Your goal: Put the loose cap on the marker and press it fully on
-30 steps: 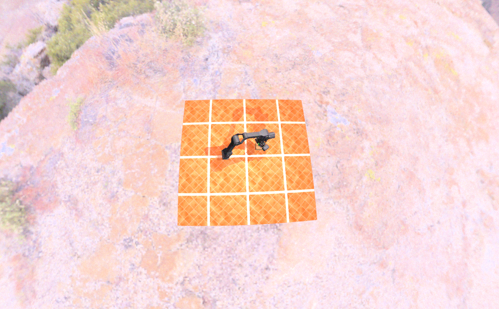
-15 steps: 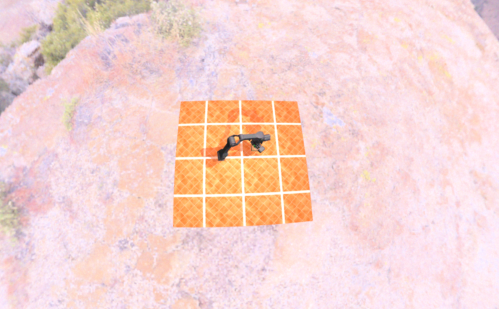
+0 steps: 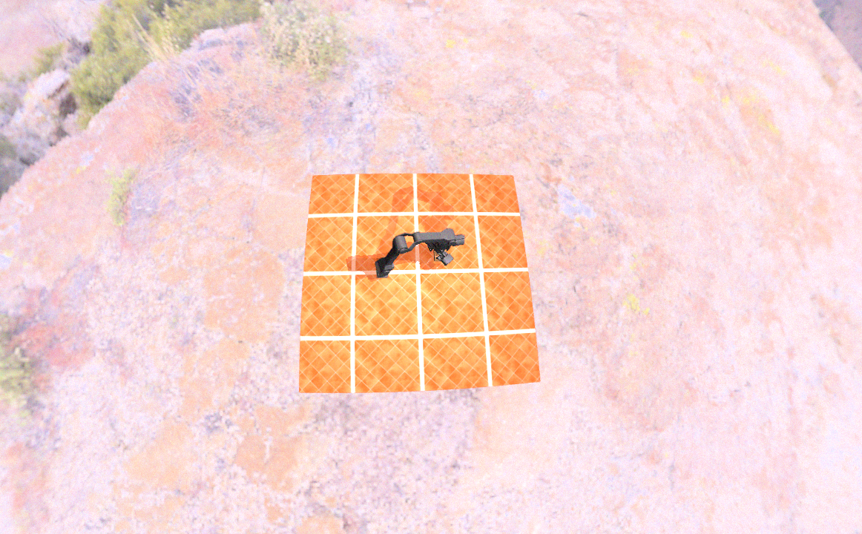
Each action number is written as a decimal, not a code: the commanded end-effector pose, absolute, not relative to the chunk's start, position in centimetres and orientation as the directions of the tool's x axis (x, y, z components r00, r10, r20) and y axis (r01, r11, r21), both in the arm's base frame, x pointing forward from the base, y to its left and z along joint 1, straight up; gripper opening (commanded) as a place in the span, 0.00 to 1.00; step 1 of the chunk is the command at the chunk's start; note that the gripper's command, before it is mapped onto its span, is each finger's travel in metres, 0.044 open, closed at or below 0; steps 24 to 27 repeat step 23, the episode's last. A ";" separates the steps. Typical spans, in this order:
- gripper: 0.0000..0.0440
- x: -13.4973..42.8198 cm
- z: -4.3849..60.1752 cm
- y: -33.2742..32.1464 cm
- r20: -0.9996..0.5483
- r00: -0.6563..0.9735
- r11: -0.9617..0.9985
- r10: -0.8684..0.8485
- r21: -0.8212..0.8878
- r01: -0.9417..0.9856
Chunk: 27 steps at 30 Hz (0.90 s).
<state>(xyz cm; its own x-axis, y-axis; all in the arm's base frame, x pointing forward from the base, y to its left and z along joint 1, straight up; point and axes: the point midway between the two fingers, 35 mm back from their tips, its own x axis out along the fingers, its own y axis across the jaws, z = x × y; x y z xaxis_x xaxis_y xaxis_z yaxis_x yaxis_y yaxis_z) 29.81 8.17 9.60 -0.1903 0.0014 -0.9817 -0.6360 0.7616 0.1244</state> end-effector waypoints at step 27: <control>0.97 29.8 15.2 8.2 -0.998 -0.010 0.705 0.067 0.054 -0.708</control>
